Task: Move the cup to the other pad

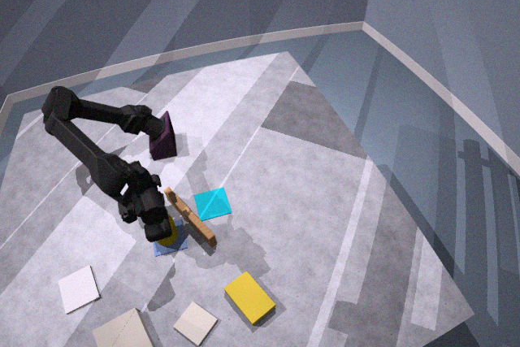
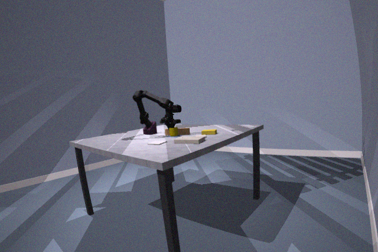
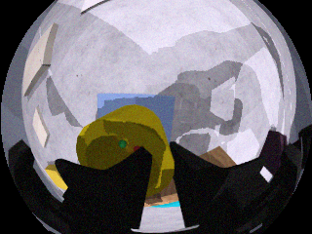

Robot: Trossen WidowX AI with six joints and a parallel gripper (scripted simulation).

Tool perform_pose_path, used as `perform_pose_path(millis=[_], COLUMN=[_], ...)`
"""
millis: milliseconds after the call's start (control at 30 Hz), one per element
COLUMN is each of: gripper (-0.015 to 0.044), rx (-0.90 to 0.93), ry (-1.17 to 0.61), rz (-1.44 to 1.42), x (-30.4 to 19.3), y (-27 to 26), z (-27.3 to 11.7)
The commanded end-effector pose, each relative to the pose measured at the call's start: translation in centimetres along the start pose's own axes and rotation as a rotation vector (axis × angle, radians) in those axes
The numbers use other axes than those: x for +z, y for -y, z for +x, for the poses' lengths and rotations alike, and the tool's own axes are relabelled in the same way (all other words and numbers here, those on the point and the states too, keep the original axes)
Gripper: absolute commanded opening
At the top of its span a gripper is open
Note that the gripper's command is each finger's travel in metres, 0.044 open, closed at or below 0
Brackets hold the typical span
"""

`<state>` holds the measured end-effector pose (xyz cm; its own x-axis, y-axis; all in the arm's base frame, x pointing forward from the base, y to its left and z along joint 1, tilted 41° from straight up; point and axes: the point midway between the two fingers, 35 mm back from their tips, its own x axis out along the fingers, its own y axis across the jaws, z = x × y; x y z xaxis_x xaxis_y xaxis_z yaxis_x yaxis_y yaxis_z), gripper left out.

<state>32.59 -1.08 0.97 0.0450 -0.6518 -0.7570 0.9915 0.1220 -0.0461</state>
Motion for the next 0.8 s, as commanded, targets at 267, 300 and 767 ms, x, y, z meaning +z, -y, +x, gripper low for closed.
perform_pose_path(millis=[267, 300, 767], gripper=[0.0000, 0.0000, 0.0000], rx=[0.001, 0.001, -0.001], ry=[0.000, 0.000, -0.001], rz=[0.000, 0.000, -0.009], x=[0.0, 0.0, -0.3], y=[0.0, -0.1, -0.1], z=[-0.2, -0.4, -5.4])
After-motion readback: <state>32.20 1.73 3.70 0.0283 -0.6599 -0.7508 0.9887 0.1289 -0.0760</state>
